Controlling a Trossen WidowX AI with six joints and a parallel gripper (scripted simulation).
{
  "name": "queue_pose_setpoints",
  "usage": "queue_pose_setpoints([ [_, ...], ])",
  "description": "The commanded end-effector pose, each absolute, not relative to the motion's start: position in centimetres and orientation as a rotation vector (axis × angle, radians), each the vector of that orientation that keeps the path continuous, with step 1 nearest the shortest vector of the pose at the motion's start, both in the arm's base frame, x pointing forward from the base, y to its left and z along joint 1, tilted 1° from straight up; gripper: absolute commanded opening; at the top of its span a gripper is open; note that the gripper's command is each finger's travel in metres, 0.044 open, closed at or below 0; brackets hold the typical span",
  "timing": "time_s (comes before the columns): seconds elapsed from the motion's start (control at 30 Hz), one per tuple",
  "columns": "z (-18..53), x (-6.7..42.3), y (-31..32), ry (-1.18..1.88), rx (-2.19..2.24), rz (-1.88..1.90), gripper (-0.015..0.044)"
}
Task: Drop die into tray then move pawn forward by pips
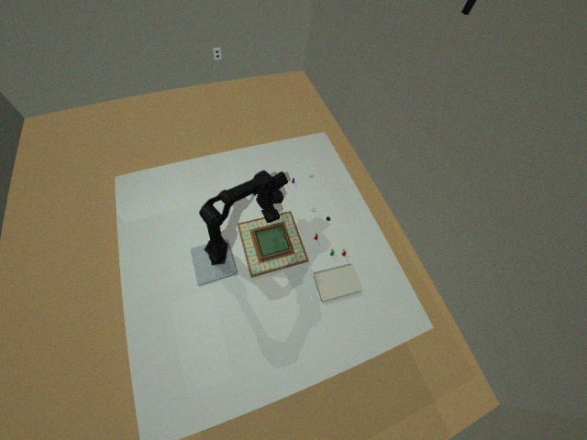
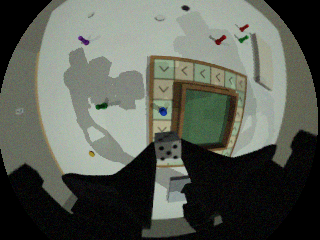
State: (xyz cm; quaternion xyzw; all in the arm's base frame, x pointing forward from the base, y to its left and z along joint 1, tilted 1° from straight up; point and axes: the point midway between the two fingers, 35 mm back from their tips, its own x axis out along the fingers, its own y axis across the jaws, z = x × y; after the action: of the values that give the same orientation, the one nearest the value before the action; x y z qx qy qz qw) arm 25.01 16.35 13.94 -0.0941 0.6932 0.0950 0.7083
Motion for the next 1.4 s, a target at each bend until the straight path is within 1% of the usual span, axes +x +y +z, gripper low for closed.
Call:
queue_pose_setpoints([
  [0.0, 13.5, 25.6, 14.4, 1.544, -0.187, 0.190, 0.0000],
  [0.6, 11.7, 26.9, 5.6, 1.550, -0.150, 0.133, 0.0000],
  [0.77, 11.6, 26.9, 4.9, 1.545, -0.147, 0.128, 0.0000],
  [1.37, 11.1, 27.6, 5.3, 0.958, -0.101, 0.155, 0.0000],
])
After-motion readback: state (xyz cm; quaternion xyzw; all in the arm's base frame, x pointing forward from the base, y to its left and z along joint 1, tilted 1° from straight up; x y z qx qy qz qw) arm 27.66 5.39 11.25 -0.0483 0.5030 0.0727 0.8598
